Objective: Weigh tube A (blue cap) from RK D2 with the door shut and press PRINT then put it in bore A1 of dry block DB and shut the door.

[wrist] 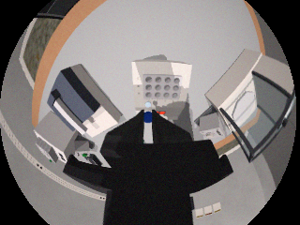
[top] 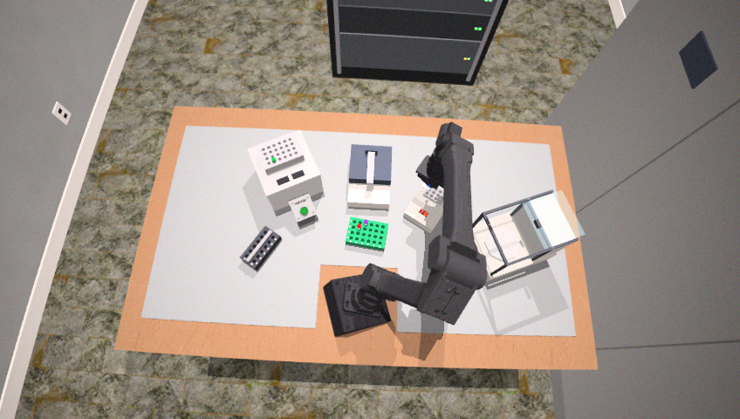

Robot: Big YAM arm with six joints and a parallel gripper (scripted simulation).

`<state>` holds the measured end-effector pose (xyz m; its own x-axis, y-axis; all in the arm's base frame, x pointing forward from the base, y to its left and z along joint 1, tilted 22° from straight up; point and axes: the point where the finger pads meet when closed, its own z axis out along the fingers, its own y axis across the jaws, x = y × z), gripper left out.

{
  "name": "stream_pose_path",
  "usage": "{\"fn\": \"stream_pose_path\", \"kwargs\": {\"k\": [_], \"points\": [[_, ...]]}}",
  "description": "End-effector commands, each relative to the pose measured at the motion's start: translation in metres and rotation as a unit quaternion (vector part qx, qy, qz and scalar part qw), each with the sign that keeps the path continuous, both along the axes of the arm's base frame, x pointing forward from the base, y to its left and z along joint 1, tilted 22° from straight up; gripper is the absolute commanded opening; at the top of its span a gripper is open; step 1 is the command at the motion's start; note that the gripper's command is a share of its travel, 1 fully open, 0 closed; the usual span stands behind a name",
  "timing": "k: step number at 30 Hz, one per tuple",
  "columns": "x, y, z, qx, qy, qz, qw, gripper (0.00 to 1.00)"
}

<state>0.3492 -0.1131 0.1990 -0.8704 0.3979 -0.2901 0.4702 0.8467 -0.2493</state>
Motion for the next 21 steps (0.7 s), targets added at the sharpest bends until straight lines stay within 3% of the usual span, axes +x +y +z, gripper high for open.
{"fn": "stream_pose_path", "kwargs": {"k": [1, 3, 4, 7, 8, 9, 13, 14, 21], "points": [[0.008, -0.002, 0.014, -0.003, -0.016, 0.001, 1.000, 0.09], [0.013, -0.008, 0.026, -0.005, -0.025, -0.001, 1.000, 0.09], [0.008, -0.003, 0.015, -0.003, -0.016, 0.001, 1.000, 0.09], [0.008, -0.003, 0.015, -0.003, -0.016, 0.001, 1.000, 0.09], [0.013, -0.008, 0.026, -0.005, -0.025, -0.001, 1.000, 0.09], [0.008, -0.003, 0.015, -0.003, -0.016, 0.001, 1.000, 0.09], [0.012, -0.008, 0.025, -0.004, -0.024, -0.001, 1.000, 0.09], [0.008, -0.003, 0.015, -0.003, -0.016, 0.001, 1.000, 0.09], [0.008, -0.003, 0.015, -0.003, -0.016, 0.001, 1.000, 0.09]]}}
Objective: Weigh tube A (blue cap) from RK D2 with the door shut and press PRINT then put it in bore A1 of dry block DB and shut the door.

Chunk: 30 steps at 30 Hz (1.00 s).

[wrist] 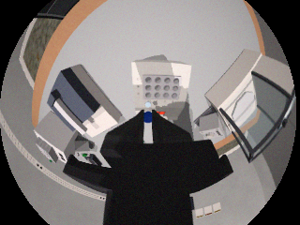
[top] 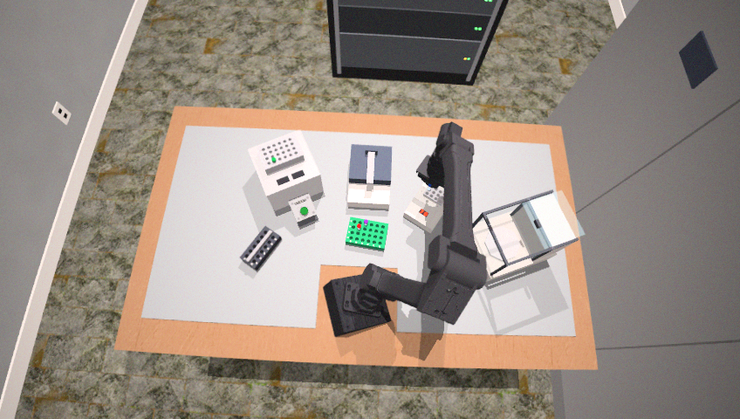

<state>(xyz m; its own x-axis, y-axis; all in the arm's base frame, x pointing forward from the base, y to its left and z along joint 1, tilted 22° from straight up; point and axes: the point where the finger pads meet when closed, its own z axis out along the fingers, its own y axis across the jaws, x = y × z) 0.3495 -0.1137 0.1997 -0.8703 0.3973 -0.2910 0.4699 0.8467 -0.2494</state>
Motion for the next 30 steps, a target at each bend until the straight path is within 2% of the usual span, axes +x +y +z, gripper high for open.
{"fn": "stream_pose_path", "kwargs": {"k": [1, 7, 8, 9, 12, 13, 14, 17, 18, 20, 21, 30], "points": [[0.008, -0.002, 0.014, -0.002, -0.016, 0.000, 1.000, 0.09], [0.008, -0.003, 0.014, -0.002, -0.016, 0.000, 1.000, 0.09], [0.011, -0.008, 0.024, -0.004, -0.023, -0.001, 1.000, 0.09], [0.008, -0.003, 0.014, -0.002, -0.016, 0.000, 1.000, 0.09], [0.008, -0.003, 0.014, -0.002, -0.016, 0.000, 1.000, 0.09], [0.012, -0.008, 0.024, -0.004, -0.023, -0.001, 1.000, 0.09], [0.008, -0.003, 0.014, -0.002, -0.016, 0.000, 1.000, 0.09], [0.008, -0.003, 0.014, -0.002, -0.016, 0.000, 1.000, 0.09], [0.012, -0.008, 0.025, -0.004, -0.023, -0.001, 1.000, 0.09], [0.012, -0.008, 0.025, -0.004, -0.023, -0.001, 1.000, 0.09], [0.008, -0.003, 0.014, -0.002, -0.016, 0.000, 1.000, 0.09], [0.008, -0.003, 0.014, -0.002, -0.016, 0.000, 1.000, 0.09]]}}
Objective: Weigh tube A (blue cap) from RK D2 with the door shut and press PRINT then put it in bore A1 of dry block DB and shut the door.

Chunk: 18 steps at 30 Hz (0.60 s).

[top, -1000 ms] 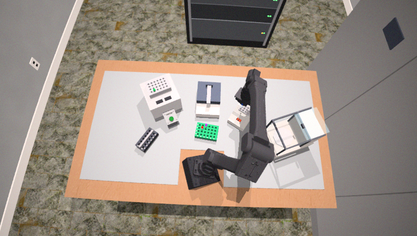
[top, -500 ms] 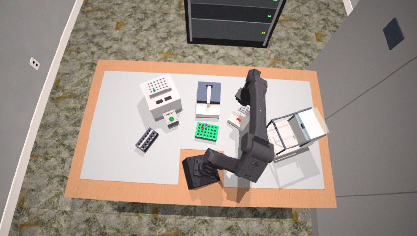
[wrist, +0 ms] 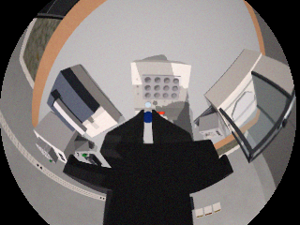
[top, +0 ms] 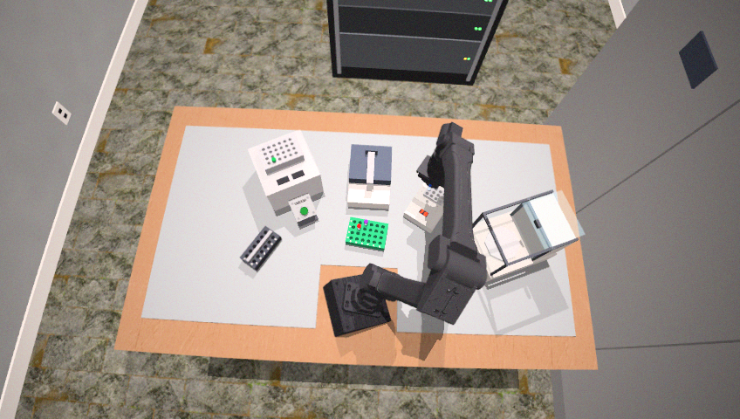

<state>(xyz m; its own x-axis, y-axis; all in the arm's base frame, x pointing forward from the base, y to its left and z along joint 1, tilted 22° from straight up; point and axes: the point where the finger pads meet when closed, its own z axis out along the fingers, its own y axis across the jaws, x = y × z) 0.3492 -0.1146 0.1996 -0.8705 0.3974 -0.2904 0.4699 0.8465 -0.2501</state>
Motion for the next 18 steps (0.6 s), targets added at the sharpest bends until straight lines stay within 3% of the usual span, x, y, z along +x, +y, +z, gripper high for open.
{"fn": "stream_pose_path", "kwargs": {"k": [1, 3, 18], "points": [[0.011, -0.007, 0.010, -0.002, -0.016, -0.001, 1.000, 0.09], [0.003, -0.007, -0.007, 0.001, 0.001, -0.001, 1.000, 0.09], [0.005, -0.014, -0.026, 0.001, 0.001, -0.001, 1.000, 0.09]]}}
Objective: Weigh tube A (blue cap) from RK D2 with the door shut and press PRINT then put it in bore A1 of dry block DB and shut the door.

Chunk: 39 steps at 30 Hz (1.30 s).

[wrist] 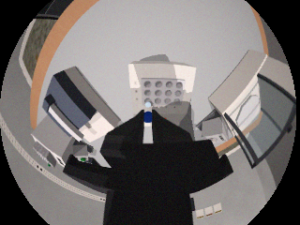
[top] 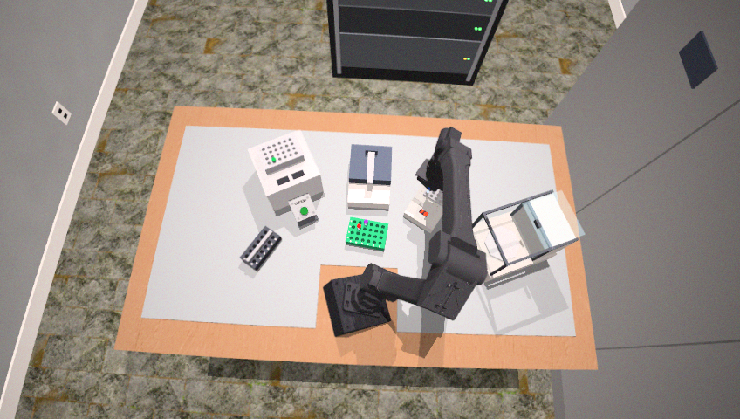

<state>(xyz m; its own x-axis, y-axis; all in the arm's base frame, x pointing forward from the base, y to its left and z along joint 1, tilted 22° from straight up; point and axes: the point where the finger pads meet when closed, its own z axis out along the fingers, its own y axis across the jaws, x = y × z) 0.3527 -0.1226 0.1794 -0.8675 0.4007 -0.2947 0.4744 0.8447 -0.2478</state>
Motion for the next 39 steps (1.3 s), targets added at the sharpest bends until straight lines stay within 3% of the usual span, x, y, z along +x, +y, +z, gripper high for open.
{"fn": "stream_pose_path", "kwargs": {"k": [1, 2, 39], "points": [[0.002, -0.005, -0.006, 0.001, 0.004, 0.001, 1.000, 0.09], [0.008, -0.002, 0.010, -0.002, -0.013, 0.002, 1.000, 0.09], [0.009, -0.001, 0.010, -0.002, -0.013, 0.002, 1.000, 0.09]]}}
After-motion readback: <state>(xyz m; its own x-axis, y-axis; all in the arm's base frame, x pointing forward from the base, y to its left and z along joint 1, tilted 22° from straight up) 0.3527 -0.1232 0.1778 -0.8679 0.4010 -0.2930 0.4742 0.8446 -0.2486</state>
